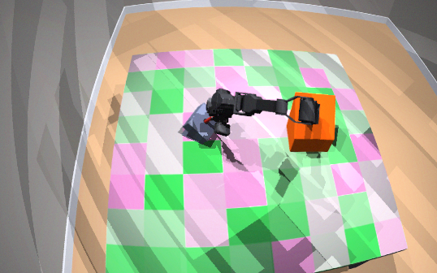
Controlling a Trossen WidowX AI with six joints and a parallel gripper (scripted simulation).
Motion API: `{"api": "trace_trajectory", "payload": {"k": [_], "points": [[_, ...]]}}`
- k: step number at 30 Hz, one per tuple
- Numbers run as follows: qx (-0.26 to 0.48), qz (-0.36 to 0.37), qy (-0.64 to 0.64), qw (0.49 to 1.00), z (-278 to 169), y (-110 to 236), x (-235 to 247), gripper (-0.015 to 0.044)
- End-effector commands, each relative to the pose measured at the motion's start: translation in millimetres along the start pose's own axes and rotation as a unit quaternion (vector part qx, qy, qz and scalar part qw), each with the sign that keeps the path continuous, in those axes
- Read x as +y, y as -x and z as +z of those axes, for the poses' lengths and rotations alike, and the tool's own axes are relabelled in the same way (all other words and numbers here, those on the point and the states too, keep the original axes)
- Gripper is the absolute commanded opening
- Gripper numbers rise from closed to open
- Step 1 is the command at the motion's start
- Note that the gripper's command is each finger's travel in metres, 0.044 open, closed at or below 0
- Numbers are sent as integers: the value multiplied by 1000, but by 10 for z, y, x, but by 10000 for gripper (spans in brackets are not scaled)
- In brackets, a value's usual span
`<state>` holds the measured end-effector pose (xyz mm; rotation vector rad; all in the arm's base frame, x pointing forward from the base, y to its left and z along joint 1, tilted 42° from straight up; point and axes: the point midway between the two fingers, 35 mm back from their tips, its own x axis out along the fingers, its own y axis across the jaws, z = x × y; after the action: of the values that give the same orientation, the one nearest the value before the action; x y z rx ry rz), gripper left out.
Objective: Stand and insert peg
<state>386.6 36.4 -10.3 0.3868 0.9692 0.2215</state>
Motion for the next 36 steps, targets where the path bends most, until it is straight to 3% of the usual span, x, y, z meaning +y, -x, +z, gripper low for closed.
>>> {"api": "trace_trajectory", "payload": {"k": [1, 25, 36], "points": [[-1, -2, -2, 1000, 3, -32, -9, 0], [0, 0, 0, 1000, 3, -98, -1, 0], [0, 0, 0, 1000, 3, -98, -1, 289]]}}
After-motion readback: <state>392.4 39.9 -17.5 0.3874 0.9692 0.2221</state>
